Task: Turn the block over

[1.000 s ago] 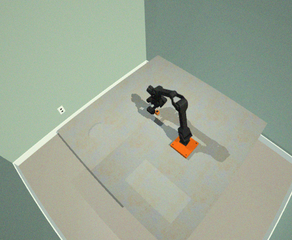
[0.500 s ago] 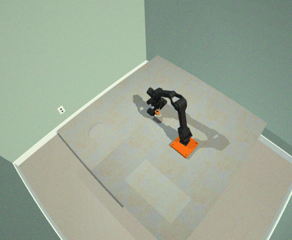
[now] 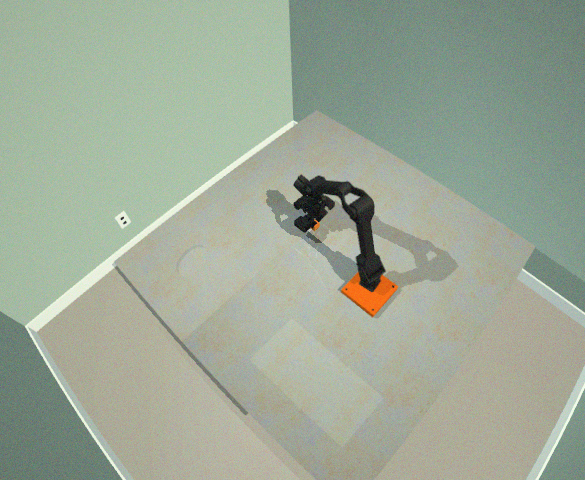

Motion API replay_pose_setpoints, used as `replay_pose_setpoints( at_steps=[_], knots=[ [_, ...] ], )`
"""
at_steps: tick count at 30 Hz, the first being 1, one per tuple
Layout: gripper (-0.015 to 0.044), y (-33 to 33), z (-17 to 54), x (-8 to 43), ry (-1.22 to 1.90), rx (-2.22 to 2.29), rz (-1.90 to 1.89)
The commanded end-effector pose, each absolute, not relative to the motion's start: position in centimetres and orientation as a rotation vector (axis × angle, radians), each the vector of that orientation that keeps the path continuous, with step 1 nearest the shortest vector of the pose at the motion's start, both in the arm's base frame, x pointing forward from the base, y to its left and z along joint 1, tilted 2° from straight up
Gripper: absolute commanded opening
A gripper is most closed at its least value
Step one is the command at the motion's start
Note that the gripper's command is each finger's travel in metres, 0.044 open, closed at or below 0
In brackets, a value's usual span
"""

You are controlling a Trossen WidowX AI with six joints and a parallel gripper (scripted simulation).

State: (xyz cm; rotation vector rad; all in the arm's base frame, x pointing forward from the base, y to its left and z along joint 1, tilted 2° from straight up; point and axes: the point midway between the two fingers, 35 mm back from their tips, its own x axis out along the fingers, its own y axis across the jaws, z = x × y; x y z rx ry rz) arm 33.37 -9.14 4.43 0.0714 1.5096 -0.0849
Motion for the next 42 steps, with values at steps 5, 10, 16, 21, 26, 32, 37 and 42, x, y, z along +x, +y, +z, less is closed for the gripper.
replay_pose_setpoints(
  at_steps=[5, 10, 16, 21, 26, 32, 37, 42],
  knots=[
    [0.0078, -9.2, 4.4, 33.4, 1.510, 0.066, -0.082],
    [0.0045, -9.2, 4.4, 33.4, 1.510, 0.066, -0.082],
    [0.0000, -9.1, 7.3, 33.2, 1.510, 0.066, -0.082],
    [0.0000, -9.1, 7.3, 33.2, 1.499, 0.067, -0.083],
    [0.0000, -9.2, 7.0, 33.3, 1.421, 0.068, -0.085],
    [0.0000, -9.2, 6.7, 33.4, 1.323, 0.066, -0.087],
    [0.0000, -9.2, 6.5, 33.4, 1.242, 0.063, -0.089],
    [0.0000, -9.2, 6.4, 33.3, 1.161, 0.058, -0.090]
  ],
)
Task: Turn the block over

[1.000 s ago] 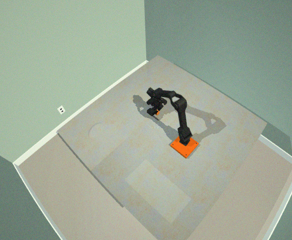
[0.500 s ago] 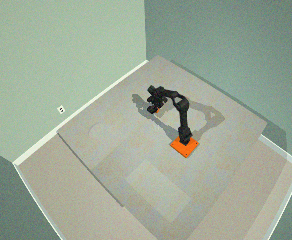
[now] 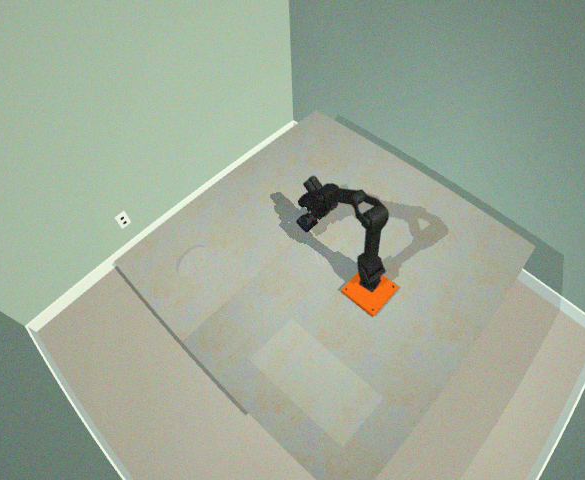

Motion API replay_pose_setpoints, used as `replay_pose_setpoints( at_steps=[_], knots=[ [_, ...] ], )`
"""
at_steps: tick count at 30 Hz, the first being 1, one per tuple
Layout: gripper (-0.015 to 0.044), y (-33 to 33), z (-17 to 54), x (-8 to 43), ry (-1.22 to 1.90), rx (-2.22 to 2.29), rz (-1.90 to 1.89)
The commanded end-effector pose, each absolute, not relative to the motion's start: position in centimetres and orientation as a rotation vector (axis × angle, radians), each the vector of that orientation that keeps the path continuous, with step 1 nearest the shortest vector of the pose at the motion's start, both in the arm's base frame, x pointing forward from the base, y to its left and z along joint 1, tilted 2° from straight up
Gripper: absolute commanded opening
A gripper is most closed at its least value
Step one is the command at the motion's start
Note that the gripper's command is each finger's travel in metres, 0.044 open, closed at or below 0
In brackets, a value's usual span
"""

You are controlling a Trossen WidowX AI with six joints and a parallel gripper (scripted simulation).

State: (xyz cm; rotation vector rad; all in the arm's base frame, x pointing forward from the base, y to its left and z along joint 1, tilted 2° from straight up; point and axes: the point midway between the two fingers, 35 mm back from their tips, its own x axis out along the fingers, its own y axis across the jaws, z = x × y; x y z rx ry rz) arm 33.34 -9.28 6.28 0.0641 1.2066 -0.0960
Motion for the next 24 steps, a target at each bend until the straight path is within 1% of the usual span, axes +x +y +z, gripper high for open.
replay_pose_setpoints(
  at_steps=[1, 10, 14, 24],
  knots=[
    [0.0000, -9.2, 6.4, 33.2, 1.145, 0.056, -0.090],
    [0.0000, -9.1, 6.4, 32.8, 1.003, 0.042, -0.091],
    [0.0000, -9.1, 6.4, 32.8, 0.989, 0.041, -0.092],
    [0.0000, -9.5, 4.5, 33.9, 0.845, 0.041, -0.098]
  ],
)
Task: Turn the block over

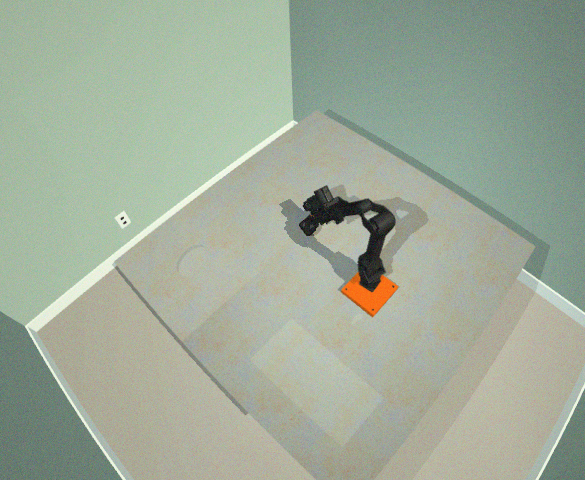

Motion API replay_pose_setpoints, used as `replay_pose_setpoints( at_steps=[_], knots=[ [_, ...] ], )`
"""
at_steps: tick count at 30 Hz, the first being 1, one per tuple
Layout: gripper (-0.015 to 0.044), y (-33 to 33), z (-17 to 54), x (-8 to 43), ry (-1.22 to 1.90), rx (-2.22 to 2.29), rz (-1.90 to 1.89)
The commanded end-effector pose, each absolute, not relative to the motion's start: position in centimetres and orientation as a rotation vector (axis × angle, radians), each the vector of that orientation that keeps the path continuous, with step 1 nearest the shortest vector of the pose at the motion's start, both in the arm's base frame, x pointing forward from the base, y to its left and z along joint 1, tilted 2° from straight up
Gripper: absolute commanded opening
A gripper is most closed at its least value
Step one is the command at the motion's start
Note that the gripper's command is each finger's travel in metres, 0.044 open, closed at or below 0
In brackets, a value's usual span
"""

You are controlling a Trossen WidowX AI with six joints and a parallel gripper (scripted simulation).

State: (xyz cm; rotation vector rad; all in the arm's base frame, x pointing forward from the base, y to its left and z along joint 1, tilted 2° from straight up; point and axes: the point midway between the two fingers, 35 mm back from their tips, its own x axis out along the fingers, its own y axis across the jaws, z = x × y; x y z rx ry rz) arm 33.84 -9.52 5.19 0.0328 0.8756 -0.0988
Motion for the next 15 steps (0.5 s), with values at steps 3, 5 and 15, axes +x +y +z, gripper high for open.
replay_pose_setpoints(
  at_steps=[3, 5, 15],
  knots=[
    [0.0000, -9.6, 4.1, 34.1, 0.799, 0.040, -0.099],
    [0.0000, -9.6, 3.8, 34.2, 0.768, 0.039, -0.099],
    [0.0000, -9.5, 3.2, 33.9, 0.616, 0.030, -0.099]
  ],
)
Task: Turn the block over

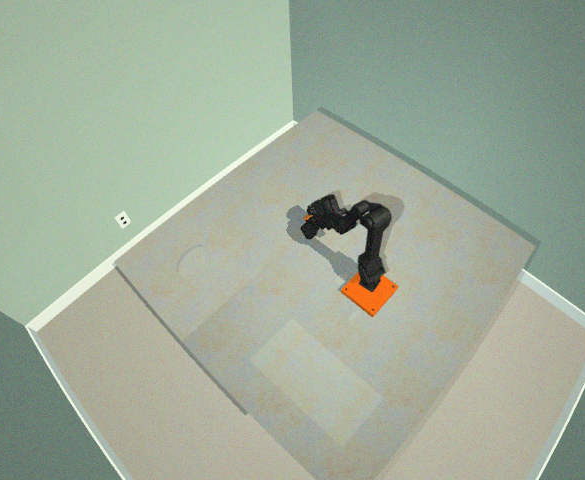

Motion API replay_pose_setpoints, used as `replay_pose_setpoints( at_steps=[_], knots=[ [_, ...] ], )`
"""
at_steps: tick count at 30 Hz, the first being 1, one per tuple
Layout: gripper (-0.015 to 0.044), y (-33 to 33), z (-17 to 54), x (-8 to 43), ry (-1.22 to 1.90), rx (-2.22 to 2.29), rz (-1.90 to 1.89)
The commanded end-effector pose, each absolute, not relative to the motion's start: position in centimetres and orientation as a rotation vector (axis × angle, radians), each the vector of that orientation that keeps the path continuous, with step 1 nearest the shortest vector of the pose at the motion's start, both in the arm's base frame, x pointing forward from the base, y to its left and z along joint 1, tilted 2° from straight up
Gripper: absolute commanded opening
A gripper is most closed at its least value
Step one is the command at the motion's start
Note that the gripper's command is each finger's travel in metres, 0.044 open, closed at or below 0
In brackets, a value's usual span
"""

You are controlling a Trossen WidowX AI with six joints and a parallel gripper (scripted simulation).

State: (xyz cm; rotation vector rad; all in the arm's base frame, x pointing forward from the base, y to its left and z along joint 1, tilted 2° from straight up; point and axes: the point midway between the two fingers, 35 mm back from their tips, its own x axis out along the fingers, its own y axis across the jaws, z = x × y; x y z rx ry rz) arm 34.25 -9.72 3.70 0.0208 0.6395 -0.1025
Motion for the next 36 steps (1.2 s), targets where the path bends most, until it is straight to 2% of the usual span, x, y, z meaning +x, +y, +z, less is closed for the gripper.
replay_pose_setpoints(
  at_steps=[1, 14, 28, 36],
  knots=[
    [0.0000, -9.5, 3.1, 33.8, 0.601, 0.029, -0.099],
    [0.0000, -9.1, 3.6, 32.7, 0.454, 0.014, -0.096],
    [0.0000, -9.1, 3.6, 32.7, 0.451, 0.014, -0.096],
    [0.0210, -9.1, 3.6, 32.7, 0.451, 0.014, -0.096]
  ],
)
